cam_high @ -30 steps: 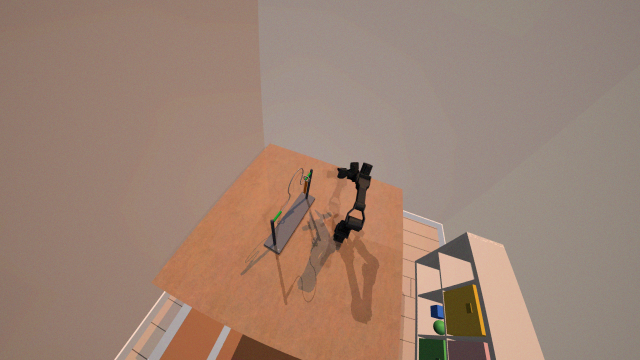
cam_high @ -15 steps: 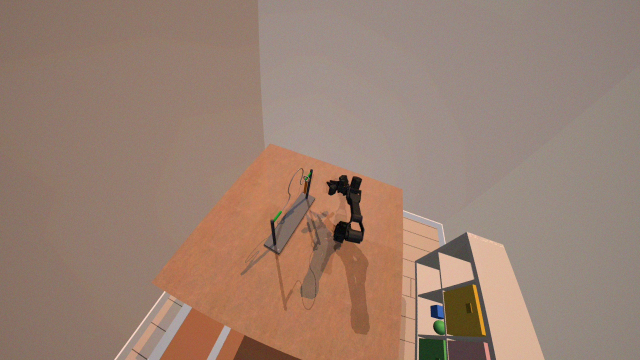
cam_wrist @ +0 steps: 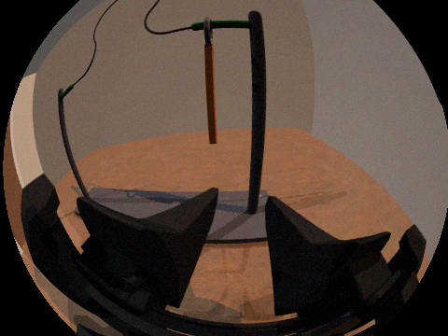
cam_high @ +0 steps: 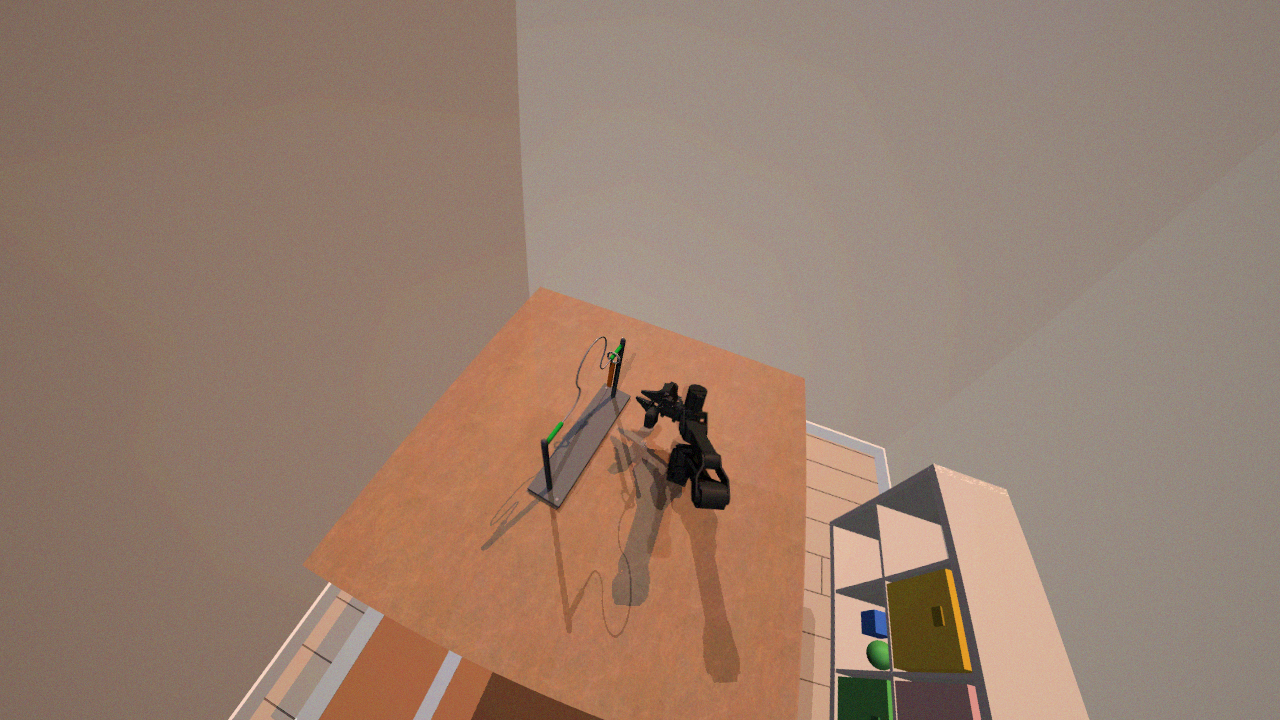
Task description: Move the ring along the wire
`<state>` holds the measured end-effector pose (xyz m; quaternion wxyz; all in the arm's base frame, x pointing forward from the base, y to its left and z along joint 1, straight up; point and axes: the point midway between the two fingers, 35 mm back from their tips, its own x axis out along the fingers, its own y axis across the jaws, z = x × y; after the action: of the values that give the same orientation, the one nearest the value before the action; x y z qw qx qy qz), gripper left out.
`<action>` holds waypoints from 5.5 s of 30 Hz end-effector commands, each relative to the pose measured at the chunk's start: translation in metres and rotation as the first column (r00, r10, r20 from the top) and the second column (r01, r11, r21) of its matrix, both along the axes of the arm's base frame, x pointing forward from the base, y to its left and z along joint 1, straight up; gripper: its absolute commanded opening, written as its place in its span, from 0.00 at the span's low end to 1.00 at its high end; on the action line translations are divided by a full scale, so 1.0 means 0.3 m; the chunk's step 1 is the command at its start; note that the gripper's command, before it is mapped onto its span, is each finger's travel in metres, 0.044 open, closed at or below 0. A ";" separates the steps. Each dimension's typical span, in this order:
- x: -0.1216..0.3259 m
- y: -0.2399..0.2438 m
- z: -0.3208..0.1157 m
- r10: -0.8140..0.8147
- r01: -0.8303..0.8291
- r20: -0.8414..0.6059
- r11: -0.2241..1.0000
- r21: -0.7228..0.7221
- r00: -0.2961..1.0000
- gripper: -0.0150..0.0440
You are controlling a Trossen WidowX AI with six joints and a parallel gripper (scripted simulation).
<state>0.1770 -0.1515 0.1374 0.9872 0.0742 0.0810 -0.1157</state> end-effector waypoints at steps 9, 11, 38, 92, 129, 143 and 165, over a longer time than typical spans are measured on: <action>0.029 0.071 -0.047 0.062 -0.061 0.006 0.996 -0.066 0.998 0.53; 0.054 0.064 -0.024 0.071 -0.069 0.012 0.994 -0.086 0.997 0.53; 0.243 0.031 0.086 0.108 -0.096 0.065 0.983 -0.159 0.992 0.53; 0.433 0.024 0.065 0.108 -0.095 0.072 0.983 -0.159 0.992 0.53; 0.432 0.026 0.066 0.111 -0.098 0.070 0.982 -0.163 0.991 0.00; 0.432 0.025 0.101 0.109 -0.097 0.072 0.982 -0.161 0.991 0.00; 0.432 0.025 0.101 0.109 -0.097 0.072 0.982 -0.161 0.991 0.00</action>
<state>0.3068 -0.1437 0.1660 0.9971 -0.0034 0.0379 -0.0664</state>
